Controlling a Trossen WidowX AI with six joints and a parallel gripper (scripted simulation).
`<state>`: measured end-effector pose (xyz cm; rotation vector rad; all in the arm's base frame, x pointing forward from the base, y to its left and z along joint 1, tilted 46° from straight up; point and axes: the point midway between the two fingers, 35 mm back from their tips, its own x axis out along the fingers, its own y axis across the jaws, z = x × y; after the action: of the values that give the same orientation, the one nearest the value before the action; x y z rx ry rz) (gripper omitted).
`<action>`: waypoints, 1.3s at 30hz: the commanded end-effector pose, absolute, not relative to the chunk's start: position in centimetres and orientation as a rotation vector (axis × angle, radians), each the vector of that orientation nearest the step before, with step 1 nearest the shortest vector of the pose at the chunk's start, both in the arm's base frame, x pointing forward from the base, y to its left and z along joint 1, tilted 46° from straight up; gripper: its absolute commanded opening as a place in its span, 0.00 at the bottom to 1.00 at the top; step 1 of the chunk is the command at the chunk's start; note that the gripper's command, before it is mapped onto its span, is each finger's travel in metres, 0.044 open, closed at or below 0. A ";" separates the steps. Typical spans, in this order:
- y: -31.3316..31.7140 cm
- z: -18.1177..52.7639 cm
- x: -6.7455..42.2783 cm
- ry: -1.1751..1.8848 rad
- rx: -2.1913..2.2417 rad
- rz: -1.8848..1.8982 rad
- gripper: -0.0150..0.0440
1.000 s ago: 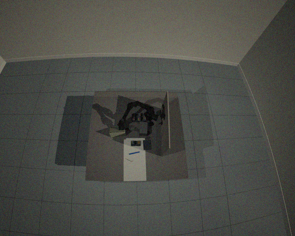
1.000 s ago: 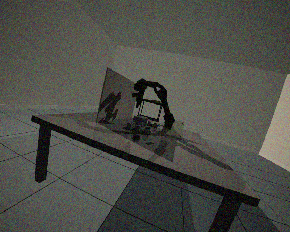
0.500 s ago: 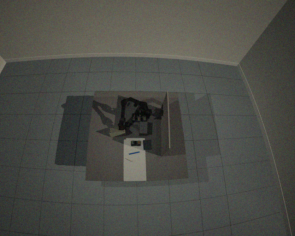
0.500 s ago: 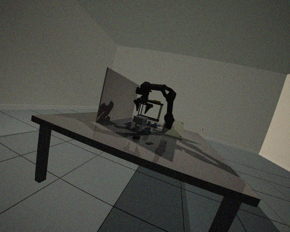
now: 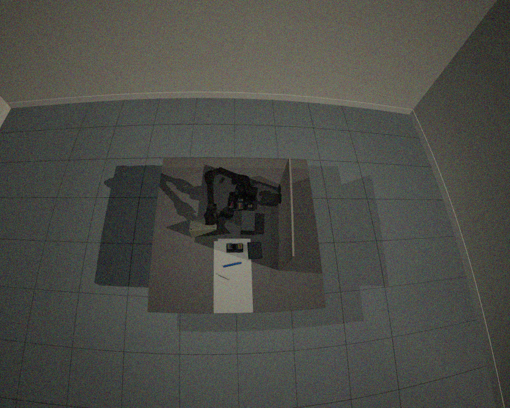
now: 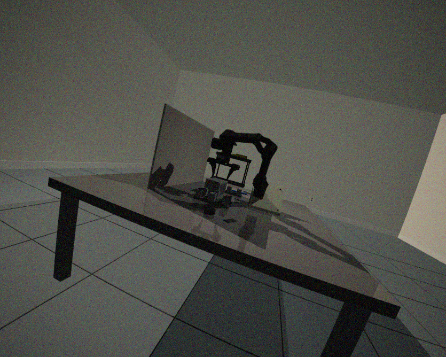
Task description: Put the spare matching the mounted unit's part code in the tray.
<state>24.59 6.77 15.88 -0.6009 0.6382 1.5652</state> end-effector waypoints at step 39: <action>12.3 10.7 23.9 0.632 -0.605 1.573 0.76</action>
<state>24.15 11.80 11.18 -0.6141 0.6294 1.5667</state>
